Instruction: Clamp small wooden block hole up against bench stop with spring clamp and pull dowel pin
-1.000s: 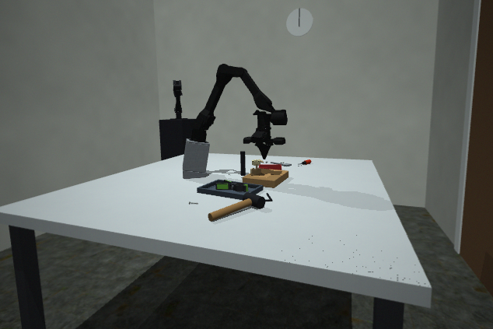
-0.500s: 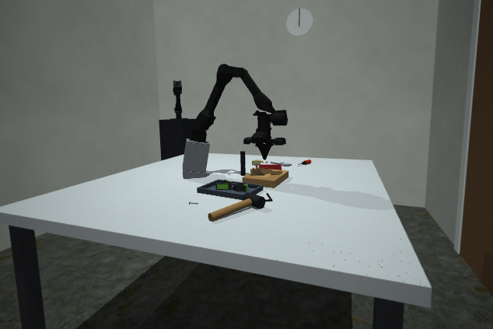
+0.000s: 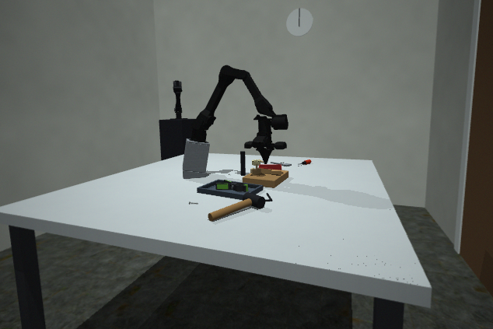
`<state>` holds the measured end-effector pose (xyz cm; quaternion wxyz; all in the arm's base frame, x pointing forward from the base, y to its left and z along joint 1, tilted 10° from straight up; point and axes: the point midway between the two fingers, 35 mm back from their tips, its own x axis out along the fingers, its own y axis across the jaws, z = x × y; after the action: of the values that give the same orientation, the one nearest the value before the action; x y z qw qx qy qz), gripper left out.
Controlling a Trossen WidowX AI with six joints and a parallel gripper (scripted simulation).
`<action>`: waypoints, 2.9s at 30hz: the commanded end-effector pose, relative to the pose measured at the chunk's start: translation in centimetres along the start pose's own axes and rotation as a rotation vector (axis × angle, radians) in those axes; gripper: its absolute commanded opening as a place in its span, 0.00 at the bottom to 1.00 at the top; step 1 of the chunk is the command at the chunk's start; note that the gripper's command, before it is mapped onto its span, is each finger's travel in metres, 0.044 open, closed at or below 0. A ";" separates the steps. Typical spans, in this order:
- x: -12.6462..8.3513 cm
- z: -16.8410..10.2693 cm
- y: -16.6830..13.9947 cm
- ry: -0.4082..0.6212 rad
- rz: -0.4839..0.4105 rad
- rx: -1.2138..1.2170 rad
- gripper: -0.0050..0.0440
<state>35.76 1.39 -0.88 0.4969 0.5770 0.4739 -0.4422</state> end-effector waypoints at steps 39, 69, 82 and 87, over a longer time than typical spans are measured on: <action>3.5 0.0 -3.0 -0.001 -0.017 0.004 0.10; 3.1 -0.1 -2.7 -0.001 -0.005 0.003 0.10; -0.3 -0.1 -2.4 -0.001 -0.012 0.004 0.10; -1.2 -0.1 -2.4 -0.001 -0.014 0.004 0.10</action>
<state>32.95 1.55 -1.20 0.4894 0.5717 0.4790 -0.4519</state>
